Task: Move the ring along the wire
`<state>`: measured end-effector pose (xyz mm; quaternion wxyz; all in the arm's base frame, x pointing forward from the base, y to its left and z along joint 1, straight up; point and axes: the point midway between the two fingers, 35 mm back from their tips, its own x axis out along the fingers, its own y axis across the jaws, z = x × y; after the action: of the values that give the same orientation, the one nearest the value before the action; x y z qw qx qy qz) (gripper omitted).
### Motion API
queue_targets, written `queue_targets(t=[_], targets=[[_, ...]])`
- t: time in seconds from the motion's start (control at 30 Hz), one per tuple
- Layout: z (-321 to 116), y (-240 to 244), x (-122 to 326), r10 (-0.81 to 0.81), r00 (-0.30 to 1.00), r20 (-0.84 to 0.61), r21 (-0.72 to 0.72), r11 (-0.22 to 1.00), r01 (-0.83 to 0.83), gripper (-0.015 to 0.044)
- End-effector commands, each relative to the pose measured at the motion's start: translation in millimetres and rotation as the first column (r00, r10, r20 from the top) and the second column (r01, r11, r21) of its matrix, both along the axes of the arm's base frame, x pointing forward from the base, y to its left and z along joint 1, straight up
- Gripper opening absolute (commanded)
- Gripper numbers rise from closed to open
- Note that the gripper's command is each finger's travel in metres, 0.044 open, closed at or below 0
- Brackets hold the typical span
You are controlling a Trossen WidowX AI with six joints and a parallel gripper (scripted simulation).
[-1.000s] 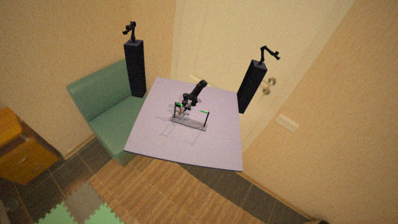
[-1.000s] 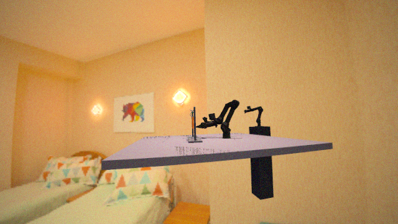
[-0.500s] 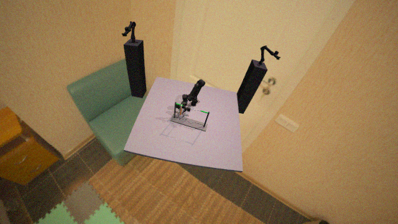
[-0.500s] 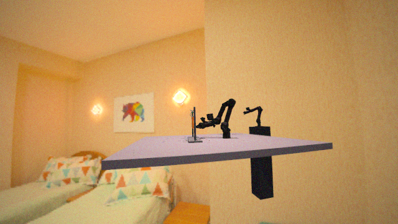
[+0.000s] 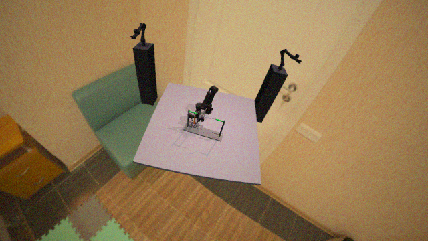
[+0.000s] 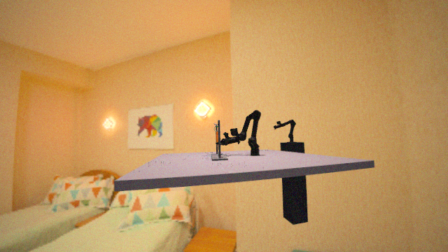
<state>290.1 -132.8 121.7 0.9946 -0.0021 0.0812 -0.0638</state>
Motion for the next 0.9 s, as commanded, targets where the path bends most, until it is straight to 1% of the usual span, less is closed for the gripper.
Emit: queue_targets(t=[0.0, 0.33, 0.87], targets=[[-1, -1, 7, -0.004, 1.0, 0.004, 0.004, 1.0, 0.004, 0.016], [-6, 0, 22, -0.004, 1.0, 0.006, 0.004, 1.0, 0.004, 0.016], [-6, 0, 22, -0.004, 1.0, 0.006, 0.004, 1.0, 0.004, 0.016]])
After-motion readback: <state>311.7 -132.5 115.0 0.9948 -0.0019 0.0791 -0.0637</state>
